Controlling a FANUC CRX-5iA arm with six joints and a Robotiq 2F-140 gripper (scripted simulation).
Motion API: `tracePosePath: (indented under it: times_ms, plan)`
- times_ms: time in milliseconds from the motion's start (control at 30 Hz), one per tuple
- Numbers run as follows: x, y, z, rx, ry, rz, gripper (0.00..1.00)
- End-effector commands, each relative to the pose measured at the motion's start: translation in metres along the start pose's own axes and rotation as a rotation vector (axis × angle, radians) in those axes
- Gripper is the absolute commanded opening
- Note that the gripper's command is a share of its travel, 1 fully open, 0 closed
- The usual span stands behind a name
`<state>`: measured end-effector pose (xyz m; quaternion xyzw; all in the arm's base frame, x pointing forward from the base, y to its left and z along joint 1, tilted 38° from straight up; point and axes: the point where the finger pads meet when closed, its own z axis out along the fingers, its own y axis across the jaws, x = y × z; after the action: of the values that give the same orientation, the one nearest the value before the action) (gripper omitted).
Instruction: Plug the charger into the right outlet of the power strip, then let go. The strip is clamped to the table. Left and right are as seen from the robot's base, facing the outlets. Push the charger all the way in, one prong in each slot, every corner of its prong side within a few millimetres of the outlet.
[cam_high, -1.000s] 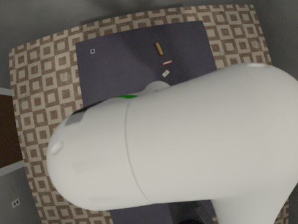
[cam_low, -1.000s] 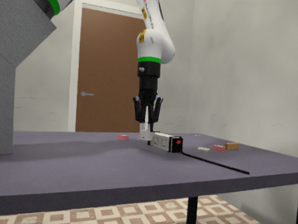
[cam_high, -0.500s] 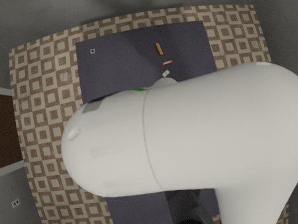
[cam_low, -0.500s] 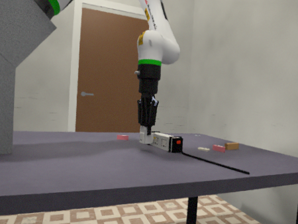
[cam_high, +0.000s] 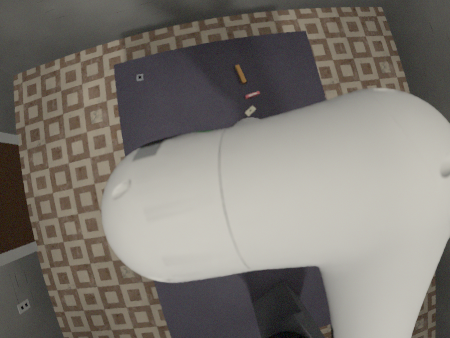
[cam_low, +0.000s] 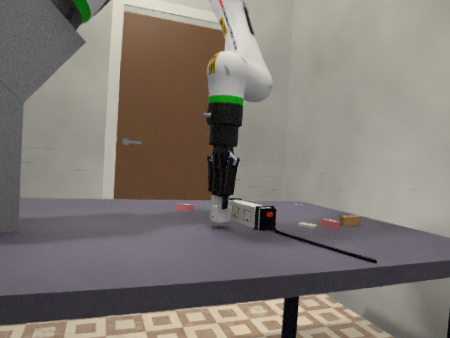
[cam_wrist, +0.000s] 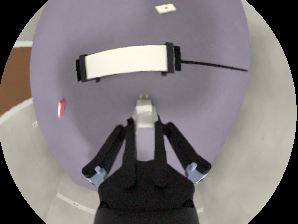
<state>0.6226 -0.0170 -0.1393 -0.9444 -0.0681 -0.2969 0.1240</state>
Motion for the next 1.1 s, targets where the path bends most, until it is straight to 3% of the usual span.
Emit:
tracePosePath:
  times_ms: [0, 1067]
  plan:
    - [0.0006, 0.0005, 0.0022, -0.001, 0.001, 0.0, 0.1]
    - [0.0007, 0.0004, 0.0091, -0.001, 0.001, 0.0, 0.1]
